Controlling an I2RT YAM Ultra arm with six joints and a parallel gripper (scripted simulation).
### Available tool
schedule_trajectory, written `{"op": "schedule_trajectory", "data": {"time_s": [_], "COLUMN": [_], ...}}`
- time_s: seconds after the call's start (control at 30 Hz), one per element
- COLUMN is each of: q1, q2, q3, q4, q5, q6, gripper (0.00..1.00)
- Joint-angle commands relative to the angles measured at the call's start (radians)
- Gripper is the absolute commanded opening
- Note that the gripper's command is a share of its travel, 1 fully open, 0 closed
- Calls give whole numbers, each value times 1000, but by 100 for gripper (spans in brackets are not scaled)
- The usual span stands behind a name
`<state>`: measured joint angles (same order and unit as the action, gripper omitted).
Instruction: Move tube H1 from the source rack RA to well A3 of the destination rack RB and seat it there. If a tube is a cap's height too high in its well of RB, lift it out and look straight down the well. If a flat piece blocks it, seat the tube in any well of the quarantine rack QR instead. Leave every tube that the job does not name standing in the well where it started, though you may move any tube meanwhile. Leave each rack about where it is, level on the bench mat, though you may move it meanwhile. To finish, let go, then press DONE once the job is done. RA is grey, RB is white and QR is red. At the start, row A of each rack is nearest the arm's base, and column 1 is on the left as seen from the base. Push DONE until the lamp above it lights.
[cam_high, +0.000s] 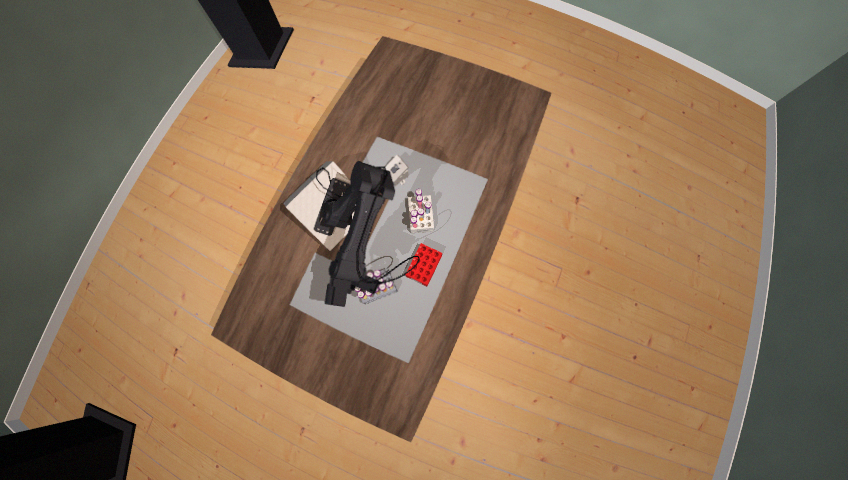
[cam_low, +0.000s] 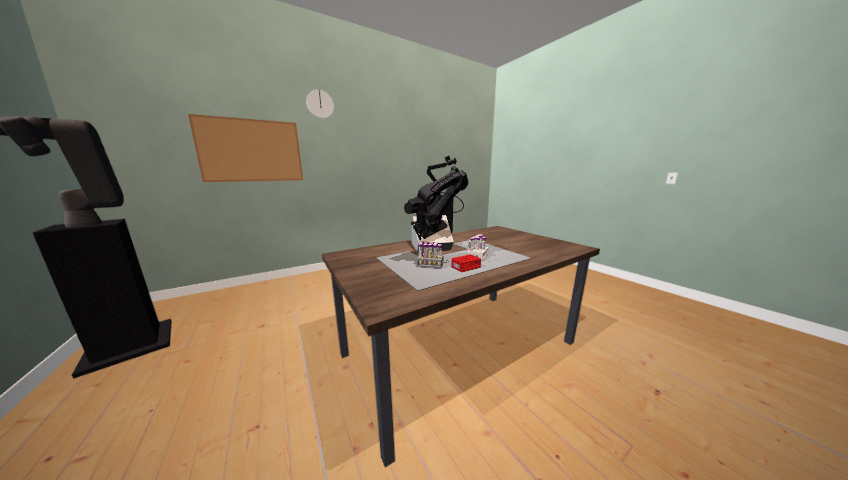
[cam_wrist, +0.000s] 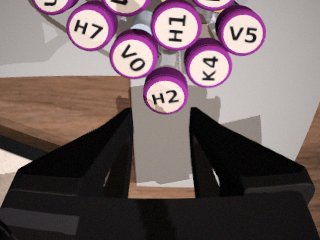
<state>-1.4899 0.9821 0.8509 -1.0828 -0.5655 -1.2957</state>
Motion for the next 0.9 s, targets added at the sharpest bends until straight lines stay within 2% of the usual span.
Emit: {"op": "schedule_trajectory", "data": {"time_s": [0.0, 0.3, 0.37, 0.47, 0.57, 0.8, 0.87], "q1": [9, 11, 19, 18, 27, 34, 35], "q2": [19, -21, -25, -26, -30, -32, -35], "q3": [28, -27, -2, -34, -15, -45, -18], "q4": [46, 60, 62, 66, 65, 73, 78], "q5": [0, 4, 3, 5, 6, 11, 9], "q6": [33, 43, 46, 49, 53, 60, 63], "gripper": [30, 30, 30, 30, 30, 30, 30]}}
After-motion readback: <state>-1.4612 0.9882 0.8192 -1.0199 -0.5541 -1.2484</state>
